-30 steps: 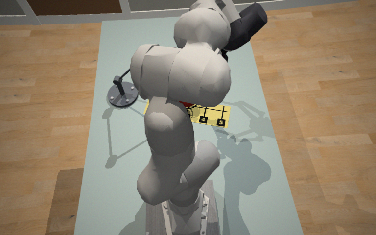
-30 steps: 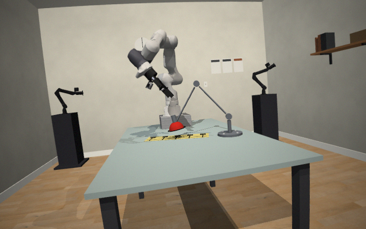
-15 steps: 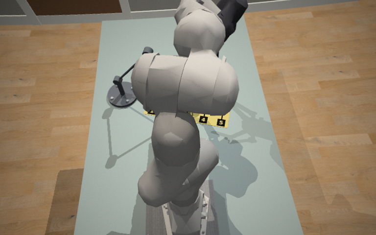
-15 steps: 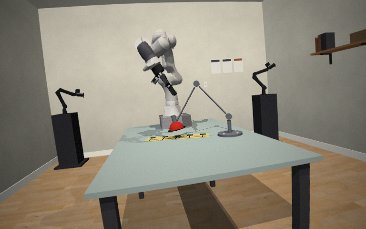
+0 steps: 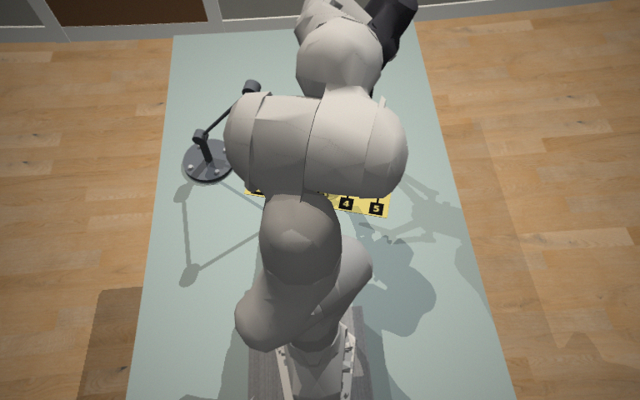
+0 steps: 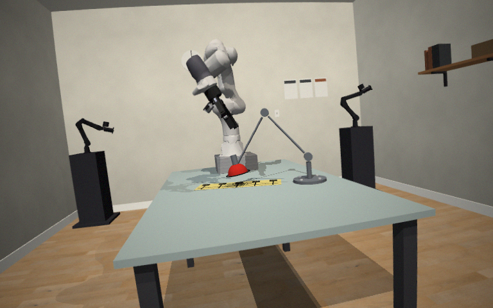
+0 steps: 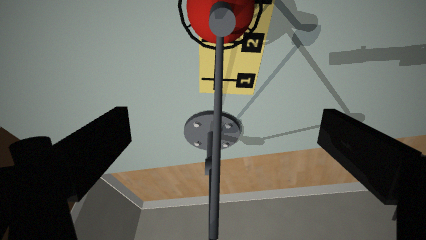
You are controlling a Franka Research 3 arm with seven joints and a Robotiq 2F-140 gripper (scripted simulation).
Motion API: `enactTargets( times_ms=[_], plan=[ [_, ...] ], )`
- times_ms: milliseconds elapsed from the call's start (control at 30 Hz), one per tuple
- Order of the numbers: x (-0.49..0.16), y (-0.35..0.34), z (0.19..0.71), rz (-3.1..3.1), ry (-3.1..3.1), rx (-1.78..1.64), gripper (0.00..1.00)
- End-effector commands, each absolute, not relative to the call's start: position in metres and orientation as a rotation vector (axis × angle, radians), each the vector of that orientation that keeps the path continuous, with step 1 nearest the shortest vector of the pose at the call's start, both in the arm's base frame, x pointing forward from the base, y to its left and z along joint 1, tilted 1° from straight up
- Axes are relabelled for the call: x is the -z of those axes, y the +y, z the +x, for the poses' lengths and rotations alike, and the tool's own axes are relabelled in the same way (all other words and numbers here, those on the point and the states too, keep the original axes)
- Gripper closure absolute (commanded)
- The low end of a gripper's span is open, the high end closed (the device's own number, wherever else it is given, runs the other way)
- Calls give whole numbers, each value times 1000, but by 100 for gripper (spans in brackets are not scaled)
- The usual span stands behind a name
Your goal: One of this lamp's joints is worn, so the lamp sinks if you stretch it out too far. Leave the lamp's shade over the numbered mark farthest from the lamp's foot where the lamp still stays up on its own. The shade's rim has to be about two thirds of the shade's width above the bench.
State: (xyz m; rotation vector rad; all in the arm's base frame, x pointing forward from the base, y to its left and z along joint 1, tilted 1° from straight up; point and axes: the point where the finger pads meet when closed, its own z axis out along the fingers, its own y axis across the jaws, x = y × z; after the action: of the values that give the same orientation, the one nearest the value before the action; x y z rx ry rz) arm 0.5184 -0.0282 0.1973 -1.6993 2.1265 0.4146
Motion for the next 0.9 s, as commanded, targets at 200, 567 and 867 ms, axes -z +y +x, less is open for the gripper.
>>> enactTargets(
  times_ms=[200, 567, 867],
  plan=[
    [-181, -21, 521, -1676, 2150, -413, 0],
    [-160, -10, 523, -1686, 2141, -415, 0],
    [-139, 0, 523, -1671, 2164, -426, 0]
  ],
)
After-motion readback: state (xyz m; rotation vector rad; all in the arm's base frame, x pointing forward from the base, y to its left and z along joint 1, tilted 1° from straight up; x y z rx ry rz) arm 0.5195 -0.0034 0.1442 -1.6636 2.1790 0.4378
